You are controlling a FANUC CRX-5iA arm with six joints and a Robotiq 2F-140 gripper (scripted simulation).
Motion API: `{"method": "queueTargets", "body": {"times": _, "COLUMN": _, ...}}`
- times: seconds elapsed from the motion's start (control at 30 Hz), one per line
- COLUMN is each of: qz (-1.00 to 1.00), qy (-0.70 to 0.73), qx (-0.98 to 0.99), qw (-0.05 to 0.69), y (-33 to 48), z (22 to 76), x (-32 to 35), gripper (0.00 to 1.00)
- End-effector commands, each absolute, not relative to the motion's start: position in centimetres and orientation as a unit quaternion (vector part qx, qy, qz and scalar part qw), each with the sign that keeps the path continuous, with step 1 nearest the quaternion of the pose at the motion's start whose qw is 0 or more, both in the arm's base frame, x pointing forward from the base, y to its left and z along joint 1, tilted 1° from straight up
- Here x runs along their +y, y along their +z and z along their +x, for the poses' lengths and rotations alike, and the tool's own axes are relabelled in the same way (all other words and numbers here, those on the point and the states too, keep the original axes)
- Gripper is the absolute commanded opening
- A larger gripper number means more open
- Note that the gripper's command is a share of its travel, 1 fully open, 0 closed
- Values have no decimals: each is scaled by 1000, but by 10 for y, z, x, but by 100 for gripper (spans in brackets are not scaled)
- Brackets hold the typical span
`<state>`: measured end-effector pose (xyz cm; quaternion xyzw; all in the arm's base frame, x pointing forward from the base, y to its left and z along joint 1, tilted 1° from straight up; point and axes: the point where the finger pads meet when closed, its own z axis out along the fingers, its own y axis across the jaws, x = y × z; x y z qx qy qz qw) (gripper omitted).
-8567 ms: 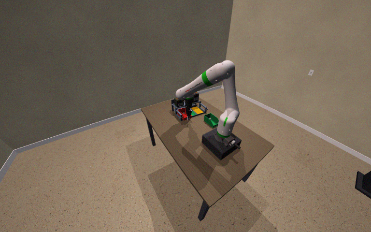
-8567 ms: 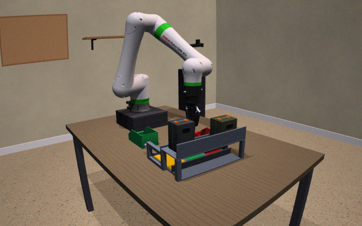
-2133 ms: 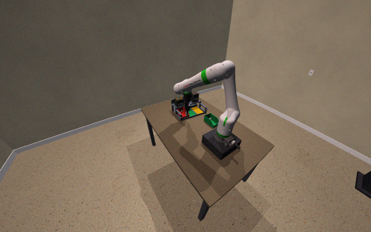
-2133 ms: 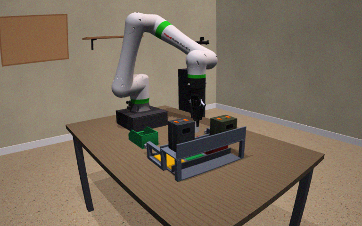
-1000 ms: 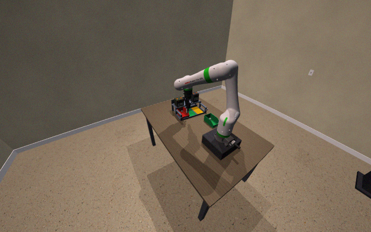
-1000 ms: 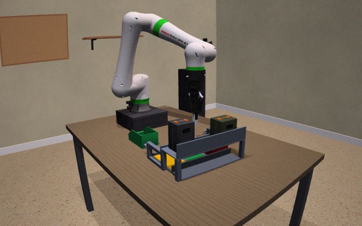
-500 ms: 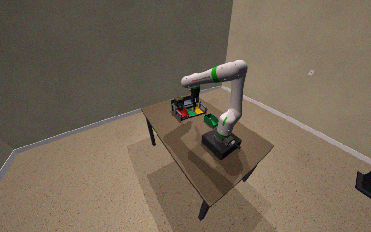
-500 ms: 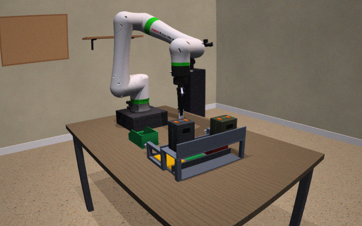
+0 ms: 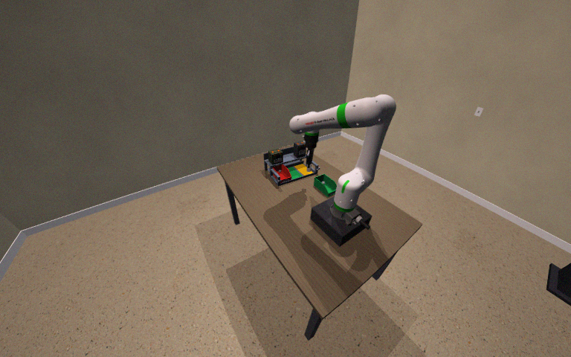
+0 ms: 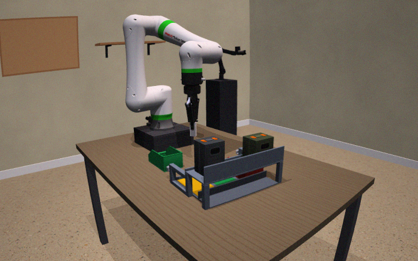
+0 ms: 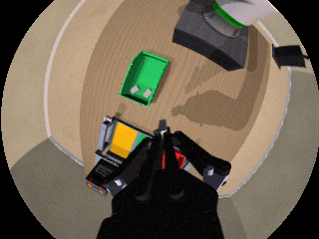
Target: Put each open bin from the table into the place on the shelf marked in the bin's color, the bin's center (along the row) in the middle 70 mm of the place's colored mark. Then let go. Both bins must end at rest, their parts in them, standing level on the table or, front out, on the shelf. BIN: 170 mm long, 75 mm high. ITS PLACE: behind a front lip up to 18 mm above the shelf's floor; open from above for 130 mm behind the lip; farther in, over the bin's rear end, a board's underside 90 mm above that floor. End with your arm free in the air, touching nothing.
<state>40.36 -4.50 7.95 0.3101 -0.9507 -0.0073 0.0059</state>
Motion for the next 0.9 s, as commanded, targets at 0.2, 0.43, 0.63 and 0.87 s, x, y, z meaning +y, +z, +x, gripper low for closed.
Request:
{"method": "queueTargets", "body": {"times": 0.2, "qz": 143, "qy": -1, "qx": -990, "qw": 5, "y": 88, "z": 357, "x": -79, "gripper": 0}}
{"method": "queueTargets", "body": {"times": 0.43, "qz": 70, "qy": -1, "qx": -998, "qw": 5, "y": 89, "z": 336, "x": -92, "gripper": 0}}
{"method": "queueTargets", "body": {"times": 0.63, "qz": -3, "qy": -1, "qx": -1000, "qw": 5, "y": 89, "z": 315, "x": -103, "gripper": 0}}
{"method": "queueTargets", "body": {"times": 0.87, "qz": -3, "qy": -1, "qx": -1000, "qw": 5, "y": 89, "z": 315, "x": -103, "gripper": 0}}
